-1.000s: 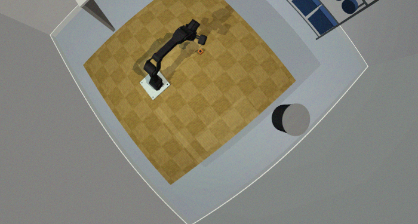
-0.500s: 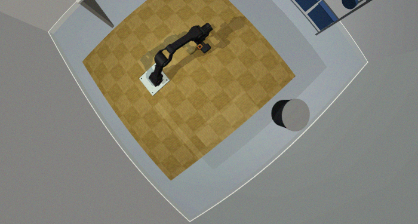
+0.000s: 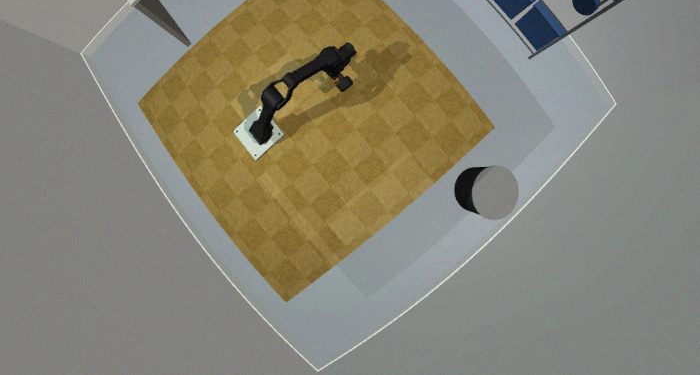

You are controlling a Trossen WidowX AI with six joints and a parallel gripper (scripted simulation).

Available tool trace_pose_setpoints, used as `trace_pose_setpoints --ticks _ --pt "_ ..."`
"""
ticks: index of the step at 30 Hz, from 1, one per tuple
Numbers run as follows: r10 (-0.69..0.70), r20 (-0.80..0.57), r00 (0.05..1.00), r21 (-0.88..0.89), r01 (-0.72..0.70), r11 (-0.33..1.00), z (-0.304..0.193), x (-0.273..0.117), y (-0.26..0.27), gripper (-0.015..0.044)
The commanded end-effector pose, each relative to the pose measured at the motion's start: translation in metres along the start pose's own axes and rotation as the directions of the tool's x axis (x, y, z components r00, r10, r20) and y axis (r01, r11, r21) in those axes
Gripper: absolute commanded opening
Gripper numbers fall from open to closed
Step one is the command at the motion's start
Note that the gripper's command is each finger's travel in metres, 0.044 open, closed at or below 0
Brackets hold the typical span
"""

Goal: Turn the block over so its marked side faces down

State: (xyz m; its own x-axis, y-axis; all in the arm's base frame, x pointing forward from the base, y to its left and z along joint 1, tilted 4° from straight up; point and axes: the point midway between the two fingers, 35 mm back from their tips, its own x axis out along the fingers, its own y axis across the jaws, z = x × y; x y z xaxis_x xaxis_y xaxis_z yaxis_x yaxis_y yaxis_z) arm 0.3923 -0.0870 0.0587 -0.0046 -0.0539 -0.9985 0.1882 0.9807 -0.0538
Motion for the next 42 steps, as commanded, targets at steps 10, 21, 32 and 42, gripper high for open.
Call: trace_pose_setpoints --ticks 10,21,32,42 --pt "0.000 -0.005 1.000 0.004 0.000 1.000 0.000 0.023 0.000 0.0440" --pt "0.000 -0.005 1.000 0.004 0.000 1.000 -0.001 0.035 0.000 0.0387" --pt "0.000 -0.005 1.000 0.004 0.000 1.000 -0.001 0.035 0.000 0.0118" --pt "0.000 -0.005 1.000 0.004 0.000 1.000 -0.001 0.035 0.000 0.0052"
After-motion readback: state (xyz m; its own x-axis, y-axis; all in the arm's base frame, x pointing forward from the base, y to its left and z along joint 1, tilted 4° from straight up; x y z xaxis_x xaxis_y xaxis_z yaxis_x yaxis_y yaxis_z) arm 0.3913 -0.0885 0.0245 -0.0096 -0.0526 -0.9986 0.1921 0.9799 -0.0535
